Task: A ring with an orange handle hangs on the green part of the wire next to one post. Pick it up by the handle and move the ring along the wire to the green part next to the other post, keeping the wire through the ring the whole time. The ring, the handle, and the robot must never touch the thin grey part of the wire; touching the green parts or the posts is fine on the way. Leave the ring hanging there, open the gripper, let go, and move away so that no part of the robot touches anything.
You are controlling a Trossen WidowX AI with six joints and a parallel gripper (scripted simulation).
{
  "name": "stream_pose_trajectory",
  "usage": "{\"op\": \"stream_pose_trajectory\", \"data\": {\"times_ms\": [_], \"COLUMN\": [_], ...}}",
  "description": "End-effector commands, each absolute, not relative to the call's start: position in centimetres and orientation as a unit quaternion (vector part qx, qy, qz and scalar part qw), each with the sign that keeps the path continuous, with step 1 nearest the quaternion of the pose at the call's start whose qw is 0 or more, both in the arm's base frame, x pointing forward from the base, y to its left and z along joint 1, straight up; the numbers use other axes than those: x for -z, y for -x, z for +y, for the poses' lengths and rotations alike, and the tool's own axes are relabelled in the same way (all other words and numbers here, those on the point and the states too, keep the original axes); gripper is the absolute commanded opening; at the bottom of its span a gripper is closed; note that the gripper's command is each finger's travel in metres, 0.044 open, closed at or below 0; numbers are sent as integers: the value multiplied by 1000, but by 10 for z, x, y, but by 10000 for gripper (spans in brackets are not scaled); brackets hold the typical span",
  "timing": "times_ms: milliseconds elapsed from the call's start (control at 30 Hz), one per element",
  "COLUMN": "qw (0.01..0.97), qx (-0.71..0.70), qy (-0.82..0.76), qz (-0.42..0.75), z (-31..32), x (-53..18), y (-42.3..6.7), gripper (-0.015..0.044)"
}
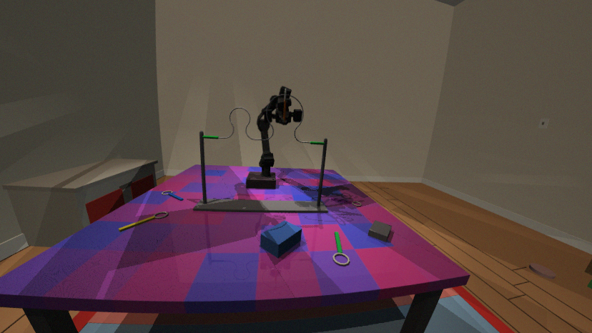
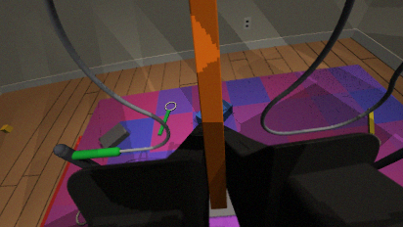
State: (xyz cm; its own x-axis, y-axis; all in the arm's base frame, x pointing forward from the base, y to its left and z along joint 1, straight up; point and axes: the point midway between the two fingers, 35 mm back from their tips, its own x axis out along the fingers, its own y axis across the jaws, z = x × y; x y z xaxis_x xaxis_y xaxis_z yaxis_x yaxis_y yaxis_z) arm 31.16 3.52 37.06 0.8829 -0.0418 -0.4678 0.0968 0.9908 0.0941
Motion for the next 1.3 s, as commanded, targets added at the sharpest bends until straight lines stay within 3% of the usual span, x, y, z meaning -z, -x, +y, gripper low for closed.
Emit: {"op": "stream_pose_trajectory", "data": {"times_ms": [0,1267], "qw": [969,942], "qx": [43,94], "qy": [-32,191], "qz": [242,261], "z": [33,20], "x": [-371,-374], "y": [-312,-309], "gripper": [-150,-150]}}
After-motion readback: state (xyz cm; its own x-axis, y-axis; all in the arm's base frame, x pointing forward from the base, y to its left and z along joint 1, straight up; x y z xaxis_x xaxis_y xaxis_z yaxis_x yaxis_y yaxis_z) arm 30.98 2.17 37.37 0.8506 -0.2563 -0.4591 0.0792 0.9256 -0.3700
